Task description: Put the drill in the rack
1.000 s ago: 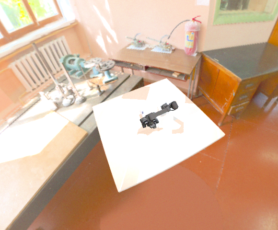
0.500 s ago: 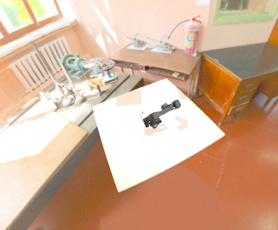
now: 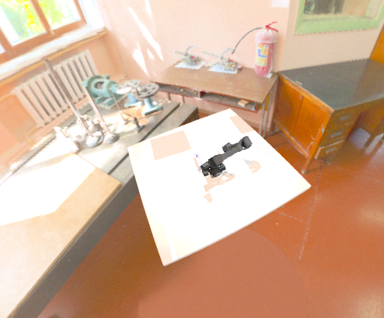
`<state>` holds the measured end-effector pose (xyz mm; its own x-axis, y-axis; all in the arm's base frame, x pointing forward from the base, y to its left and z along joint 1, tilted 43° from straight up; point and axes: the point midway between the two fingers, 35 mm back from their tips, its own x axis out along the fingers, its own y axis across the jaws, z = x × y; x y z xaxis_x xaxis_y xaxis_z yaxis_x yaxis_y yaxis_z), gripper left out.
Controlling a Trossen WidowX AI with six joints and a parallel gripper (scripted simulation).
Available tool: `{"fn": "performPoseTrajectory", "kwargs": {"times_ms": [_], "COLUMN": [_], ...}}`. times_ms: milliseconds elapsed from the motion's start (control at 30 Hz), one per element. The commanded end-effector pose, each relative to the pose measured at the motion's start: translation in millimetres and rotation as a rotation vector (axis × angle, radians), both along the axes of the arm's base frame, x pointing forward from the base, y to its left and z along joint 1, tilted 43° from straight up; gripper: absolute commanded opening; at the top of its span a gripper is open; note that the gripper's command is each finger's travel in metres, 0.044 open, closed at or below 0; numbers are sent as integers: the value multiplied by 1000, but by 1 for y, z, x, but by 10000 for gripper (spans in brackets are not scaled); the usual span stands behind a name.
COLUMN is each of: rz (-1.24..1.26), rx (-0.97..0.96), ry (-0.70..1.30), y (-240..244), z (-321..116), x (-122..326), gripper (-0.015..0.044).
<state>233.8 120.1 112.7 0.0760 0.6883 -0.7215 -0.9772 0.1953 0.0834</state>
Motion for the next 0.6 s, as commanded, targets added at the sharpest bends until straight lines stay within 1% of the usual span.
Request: {"fn": "performPoseTrajectory", "kwargs": {"times_ms": [0, 567], "rz": [-5, -5], "rx": [-3, -2], "ry": [5, 5], "y": [4, 19], "z": [-6, -20], "x": [0, 1], "gripper": [0, 0]}}
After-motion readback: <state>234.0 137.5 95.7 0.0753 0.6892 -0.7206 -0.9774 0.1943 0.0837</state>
